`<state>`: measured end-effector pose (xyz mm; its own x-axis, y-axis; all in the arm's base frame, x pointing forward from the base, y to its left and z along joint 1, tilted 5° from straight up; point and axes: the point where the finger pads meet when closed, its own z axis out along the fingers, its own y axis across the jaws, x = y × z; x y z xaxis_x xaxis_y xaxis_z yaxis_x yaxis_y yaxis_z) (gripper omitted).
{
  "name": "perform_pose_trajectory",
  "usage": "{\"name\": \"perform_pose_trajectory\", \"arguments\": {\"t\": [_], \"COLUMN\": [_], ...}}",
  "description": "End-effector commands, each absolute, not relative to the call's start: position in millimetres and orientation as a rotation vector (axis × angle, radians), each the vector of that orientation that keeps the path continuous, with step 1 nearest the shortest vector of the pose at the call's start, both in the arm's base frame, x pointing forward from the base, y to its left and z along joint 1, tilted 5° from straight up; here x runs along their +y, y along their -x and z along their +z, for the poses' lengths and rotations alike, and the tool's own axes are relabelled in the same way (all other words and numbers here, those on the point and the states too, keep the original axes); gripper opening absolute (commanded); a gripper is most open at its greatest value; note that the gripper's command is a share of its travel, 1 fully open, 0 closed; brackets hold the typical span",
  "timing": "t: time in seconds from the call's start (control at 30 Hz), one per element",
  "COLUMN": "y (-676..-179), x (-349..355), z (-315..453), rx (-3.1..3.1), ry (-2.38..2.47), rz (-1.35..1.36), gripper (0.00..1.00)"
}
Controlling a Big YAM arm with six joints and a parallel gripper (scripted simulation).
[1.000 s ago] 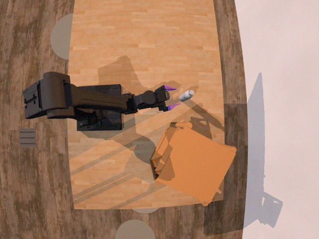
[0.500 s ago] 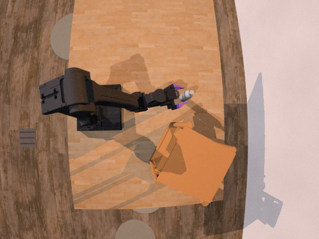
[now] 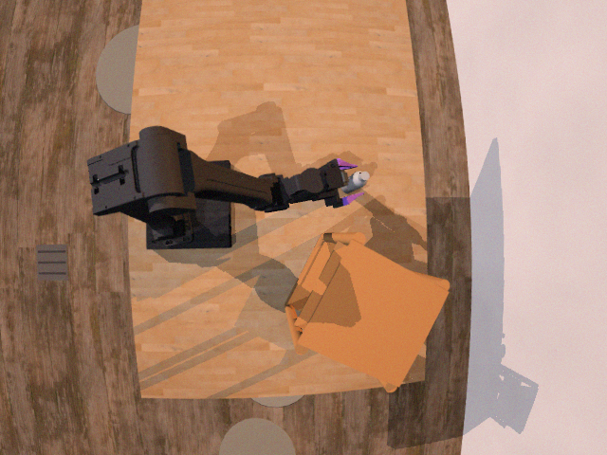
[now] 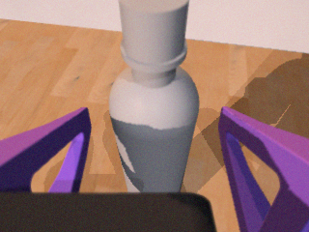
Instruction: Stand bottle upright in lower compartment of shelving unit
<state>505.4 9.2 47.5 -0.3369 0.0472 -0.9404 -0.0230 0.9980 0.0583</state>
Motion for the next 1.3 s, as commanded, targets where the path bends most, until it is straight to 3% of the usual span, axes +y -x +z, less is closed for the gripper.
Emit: {"name": "perform_pose_trajectory", "arguments": {"t": [0.0,1.27], "y": [-525.0,-527.3], "x": [15.6,15.8], "z": [61.5,73.7], "rx": [1.854,1.852], "ry": [-0.014,-0.014], "rz": [0.083,0.083], "gripper": [0.75,0.75]}}
